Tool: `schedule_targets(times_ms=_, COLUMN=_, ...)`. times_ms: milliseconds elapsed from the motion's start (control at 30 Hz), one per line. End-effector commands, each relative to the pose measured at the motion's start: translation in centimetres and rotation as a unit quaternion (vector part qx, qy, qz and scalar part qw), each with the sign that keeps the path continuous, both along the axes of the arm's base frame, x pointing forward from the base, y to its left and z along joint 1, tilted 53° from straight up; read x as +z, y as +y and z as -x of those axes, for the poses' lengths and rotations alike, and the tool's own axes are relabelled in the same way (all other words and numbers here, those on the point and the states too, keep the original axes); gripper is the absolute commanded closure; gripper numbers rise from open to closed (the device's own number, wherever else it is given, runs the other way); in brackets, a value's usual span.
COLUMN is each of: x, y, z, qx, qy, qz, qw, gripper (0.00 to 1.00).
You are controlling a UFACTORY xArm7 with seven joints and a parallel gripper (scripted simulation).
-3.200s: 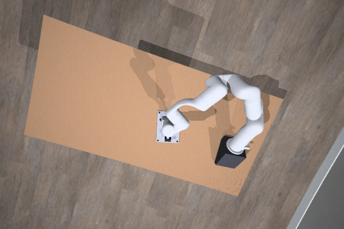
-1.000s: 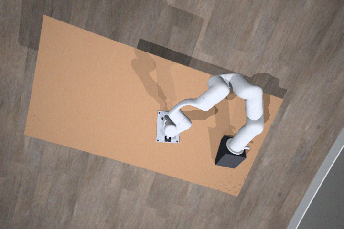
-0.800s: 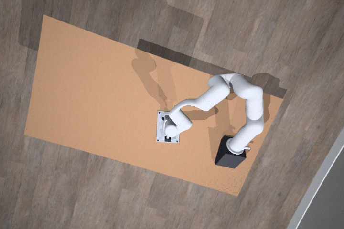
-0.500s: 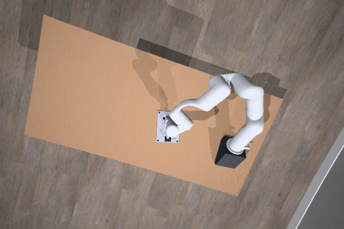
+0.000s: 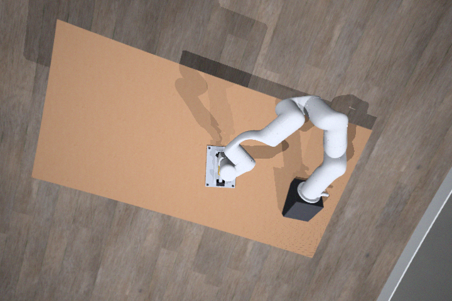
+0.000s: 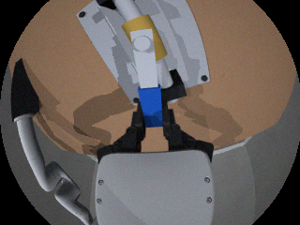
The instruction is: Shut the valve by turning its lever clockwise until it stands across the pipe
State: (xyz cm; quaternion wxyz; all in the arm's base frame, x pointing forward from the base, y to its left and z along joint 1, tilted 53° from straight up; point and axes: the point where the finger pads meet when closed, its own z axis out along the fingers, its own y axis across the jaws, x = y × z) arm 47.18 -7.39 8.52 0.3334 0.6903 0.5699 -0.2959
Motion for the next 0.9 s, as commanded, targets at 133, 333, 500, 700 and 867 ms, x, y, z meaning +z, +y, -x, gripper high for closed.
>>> schedule_targets(times_ms=133, x=0.0, y=0.3, z=0.5, qx=-0.015, qy=-0.022, qz=0.000, qw=1.000, gripper=1.00)
schedule_targets(times_ms=333, x=-0.1, y=0.4, z=0.8, qx=-0.027, qy=-0.037, qz=0.001, qw=0.999, gripper=1.00)
schedule_targets(times_ms=500, x=-0.1, y=0.4, z=1.0, qx=-0.033, qy=-0.045, qz=0.001, qw=0.998, gripper=1.00)
schedule_targets(times_ms=700, x=-0.2, y=0.5, z=1.4, qx=-0.045, qy=-0.062, qz=0.002, qw=0.997, gripper=1.00)
schedule_targets(times_ms=867, x=-0.2, y=0.5, z=1.6, qx=-0.051, qy=-0.070, qz=0.002, qw=0.996, gripper=1.00)
